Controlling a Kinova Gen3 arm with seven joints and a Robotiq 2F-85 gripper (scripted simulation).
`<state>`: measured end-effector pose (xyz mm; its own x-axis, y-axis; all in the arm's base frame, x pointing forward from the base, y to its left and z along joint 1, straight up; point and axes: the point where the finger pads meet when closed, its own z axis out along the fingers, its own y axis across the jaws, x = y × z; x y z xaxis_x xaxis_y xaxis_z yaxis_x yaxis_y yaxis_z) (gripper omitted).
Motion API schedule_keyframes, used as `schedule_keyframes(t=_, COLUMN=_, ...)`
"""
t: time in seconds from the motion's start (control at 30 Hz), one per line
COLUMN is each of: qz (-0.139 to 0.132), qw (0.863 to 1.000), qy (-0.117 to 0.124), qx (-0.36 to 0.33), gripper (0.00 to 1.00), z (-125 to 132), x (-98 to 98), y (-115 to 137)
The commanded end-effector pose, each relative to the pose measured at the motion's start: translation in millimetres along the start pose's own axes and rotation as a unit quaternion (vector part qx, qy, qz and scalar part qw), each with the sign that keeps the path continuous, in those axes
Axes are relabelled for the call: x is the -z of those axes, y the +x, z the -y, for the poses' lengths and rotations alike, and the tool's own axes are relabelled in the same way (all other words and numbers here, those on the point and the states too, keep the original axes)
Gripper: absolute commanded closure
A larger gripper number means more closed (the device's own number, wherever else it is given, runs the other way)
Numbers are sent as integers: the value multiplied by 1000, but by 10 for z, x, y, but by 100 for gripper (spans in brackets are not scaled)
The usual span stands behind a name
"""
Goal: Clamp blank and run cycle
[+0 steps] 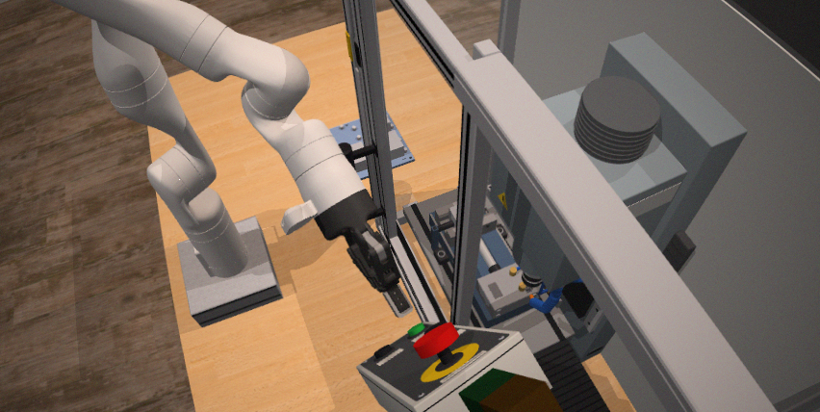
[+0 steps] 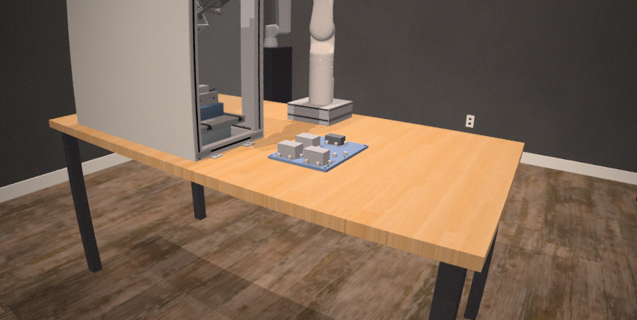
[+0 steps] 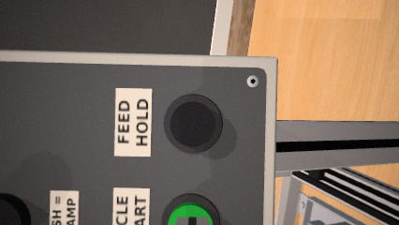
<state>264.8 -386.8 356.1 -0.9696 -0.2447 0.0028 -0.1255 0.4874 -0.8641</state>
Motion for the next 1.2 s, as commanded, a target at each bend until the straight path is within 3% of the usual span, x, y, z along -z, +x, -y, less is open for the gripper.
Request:
schedule_keyframes(t=0.0, qz=2, qw=1000, qy=1, qx=-3, gripper=90, z=18, x=-14, y=-10)
schedule_keyframes(t=1.17, qz=2, qw=1000, qy=1, qx=-3, gripper=90, z=18, x=-63, y=-10)
